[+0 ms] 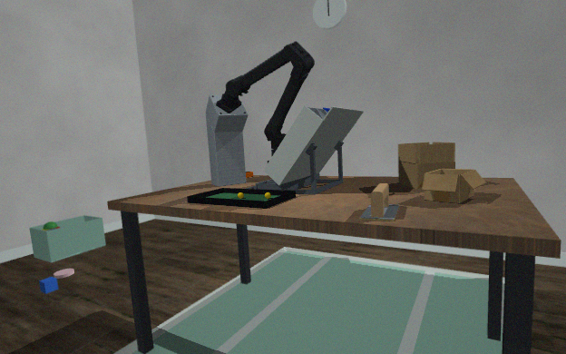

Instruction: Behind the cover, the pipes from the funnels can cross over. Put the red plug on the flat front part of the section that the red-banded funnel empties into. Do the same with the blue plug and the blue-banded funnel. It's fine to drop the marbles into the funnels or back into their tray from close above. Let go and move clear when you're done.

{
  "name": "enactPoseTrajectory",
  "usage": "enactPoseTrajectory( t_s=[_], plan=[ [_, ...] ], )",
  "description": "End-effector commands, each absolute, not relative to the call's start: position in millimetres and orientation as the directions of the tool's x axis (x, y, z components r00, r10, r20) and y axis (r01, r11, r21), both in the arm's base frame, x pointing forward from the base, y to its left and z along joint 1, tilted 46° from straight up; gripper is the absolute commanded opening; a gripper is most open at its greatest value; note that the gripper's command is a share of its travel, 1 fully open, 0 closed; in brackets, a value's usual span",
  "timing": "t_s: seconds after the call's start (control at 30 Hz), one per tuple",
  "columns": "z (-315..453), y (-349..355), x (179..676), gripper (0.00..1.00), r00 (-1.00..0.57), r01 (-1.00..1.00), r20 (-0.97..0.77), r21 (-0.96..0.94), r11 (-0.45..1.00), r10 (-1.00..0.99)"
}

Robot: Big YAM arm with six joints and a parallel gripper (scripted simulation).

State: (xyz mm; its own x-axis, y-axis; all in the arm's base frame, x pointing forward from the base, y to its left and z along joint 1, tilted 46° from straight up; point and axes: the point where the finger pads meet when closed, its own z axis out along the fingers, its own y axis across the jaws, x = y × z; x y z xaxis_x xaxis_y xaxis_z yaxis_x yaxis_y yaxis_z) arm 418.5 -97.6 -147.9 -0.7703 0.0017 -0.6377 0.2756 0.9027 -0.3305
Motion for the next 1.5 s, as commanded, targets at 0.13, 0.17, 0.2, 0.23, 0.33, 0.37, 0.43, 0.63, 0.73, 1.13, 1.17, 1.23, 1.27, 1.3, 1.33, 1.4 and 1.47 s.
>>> enactPoseTrajectory(
  t_s=[0.13, 0.17, 0.2, 0.23, 0.33, 0.37, 0.43, 0.63, 0.73, 1.13, 1.17, 1.23, 1.27, 1.3, 1.33, 1.4, 1.47],
  plan=[
    [-153, -99, 417, 0.59, -0.777, 0.267, -0.63, -0.338, 0.903, -0.006],
    [-153, -99, 417, 0.59, -0.777, 0.267, -0.63, -0.338, 0.903, -0.006],
    [-153, -99, 417, 0.59, -0.777, 0.267, -0.63, -0.338, 0.903, -0.006],
    [-153, -99, 417, 0.59, -0.777, 0.267, -0.63, -0.338, 0.903, -0.006],
    [-153, -99, 417, 0.59, -0.777, 0.267, -0.63, -0.338, 0.903, -0.006],
    [-153, -99, 417, 0.59, -0.777, 0.267, -0.63, -0.338, 0.903, -0.006],
    [-153, -99, 417, 0.59, -0.777, 0.267, -0.63, -0.338, 0.903, -0.006],
    [-153, -99, 417, 0.59, -0.777, 0.267, -0.63, -0.338, 0.903, -0.006],
    [-153, -99, 417, 0.59, -0.777, 0.267, -0.63, -0.338, 0.903, -0.006],
    [-153, -99, 416, 0.59, -0.777, 0.267, -0.629, -0.338, 0.903, -0.006],
    [-153, -99, 416, 0.59, -0.778, 0.266, -0.629, -0.338, 0.903, -0.006],
    [-154, -98, 413, 0.59, -0.781, 0.264, -0.625, -0.339, 0.903, -0.006],
    [-154, -97, 411, 0.59, -0.783, 0.262, -0.622, -0.339, 0.904, -0.006],
    [-155, -96, 408, 0.59, -0.787, 0.259, -0.617, -0.34, 0.904, -0.007],
    [-155, -96, 408, 0.59, -0.787, 0.259, -0.617, -0.34, 0.904, -0.007],
    [-154, -95, 406, 0.59, -0.788, 0.257, -0.616, -0.34, 0.905, -0.007],
    [-149, -91, 401, 0.59, -0.79, 0.254, -0.613, -0.339, 0.906, -0.008]
  ],
)
